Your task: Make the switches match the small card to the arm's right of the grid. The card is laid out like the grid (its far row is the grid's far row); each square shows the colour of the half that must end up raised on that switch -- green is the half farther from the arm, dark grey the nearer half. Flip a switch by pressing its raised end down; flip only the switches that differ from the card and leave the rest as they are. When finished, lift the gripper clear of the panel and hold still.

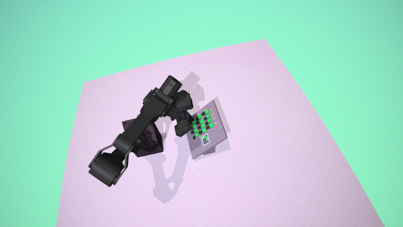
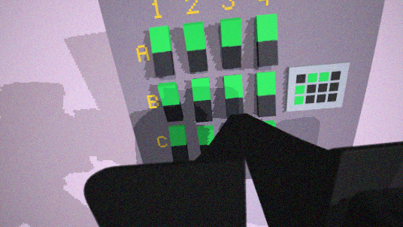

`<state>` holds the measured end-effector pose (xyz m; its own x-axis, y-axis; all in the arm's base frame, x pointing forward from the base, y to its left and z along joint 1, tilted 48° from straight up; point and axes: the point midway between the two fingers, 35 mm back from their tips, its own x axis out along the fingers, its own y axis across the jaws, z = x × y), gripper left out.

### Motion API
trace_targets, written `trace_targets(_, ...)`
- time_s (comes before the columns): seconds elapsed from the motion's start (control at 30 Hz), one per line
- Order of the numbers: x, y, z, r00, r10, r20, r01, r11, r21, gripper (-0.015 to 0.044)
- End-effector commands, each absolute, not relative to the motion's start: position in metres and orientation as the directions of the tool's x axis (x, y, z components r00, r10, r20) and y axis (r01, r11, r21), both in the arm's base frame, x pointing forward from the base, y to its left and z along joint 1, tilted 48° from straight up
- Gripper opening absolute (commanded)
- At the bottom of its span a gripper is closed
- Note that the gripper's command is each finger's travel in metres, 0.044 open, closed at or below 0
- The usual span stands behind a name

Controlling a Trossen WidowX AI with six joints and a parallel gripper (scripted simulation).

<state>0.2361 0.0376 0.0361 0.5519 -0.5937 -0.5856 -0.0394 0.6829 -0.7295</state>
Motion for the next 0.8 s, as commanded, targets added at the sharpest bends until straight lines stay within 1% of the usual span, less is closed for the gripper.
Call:
trace_targets(0.0,0.232,0.041,0.044,0.558,-0.597,-0.576,-0.029,0.68,-0.733,0.0)
trace_targets(0.07,0.227,0.044,0.036,0.557,-0.595,-0.579,-0.031,0.682,-0.731,0.0)
trace_targets(0.23,0.187,0.052,-0.01,0.556,-0.594,-0.582,-0.032,0.684,-0.729,0.0)
trace_targets(0.3,0.181,0.051,-0.015,0.557,-0.595,-0.579,-0.03,0.682,-0.73,0.0)
trace_targets(0.43,0.184,0.049,-0.018,0.559,-0.592,-0.58,-0.032,0.684,-0.729,0.0)
trace_targets(0.6,0.2,0.03,-0.035,0.579,-0.585,-0.568,-0.029,0.681,-0.731,0.0)
trace_targets(0.77,0.2,0.029,-0.035,0.58,-0.585,-0.567,-0.029,0.681,-0.732,0.0)
